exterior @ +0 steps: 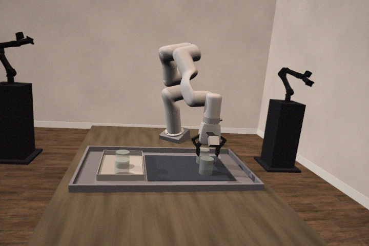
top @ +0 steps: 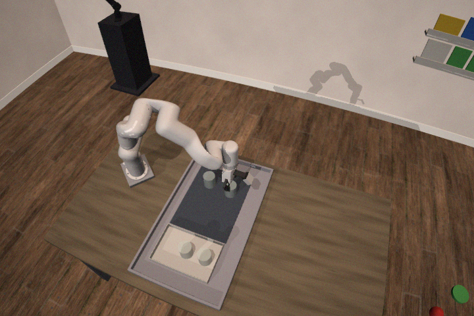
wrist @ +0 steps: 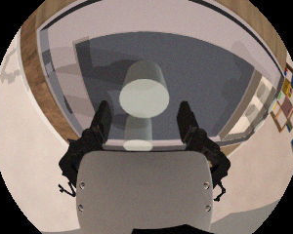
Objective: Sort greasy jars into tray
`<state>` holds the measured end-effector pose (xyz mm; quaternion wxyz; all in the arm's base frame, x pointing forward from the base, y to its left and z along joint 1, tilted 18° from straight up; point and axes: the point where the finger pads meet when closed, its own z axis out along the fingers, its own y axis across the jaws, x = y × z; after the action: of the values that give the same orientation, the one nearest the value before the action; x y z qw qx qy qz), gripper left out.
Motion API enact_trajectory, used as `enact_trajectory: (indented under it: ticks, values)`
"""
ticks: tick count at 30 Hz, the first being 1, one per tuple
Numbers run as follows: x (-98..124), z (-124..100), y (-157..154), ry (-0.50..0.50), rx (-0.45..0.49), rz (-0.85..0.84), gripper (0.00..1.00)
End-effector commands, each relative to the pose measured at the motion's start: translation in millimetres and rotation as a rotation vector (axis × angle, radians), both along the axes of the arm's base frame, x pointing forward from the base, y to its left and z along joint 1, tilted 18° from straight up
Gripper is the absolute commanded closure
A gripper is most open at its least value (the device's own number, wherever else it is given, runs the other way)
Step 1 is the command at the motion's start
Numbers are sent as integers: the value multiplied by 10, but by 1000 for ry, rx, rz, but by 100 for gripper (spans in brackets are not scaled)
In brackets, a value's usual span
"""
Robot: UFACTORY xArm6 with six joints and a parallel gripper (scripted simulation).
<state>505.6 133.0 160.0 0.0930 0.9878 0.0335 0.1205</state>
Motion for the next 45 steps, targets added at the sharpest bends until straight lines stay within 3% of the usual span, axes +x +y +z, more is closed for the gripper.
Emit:
enact_trajectory:
  ticks: [1, 27, 36, 37, 45]
  values:
    - [10, -4, 1, -2, 1, 0, 0]
    - [128, -462, -83, -2, 1, 0, 0]
    - [128, -462, -83, -2, 1, 0, 0]
    - [128, -462, -83, -2, 1, 0, 9]
    - [128, -462, -83, -2, 1, 0, 9]
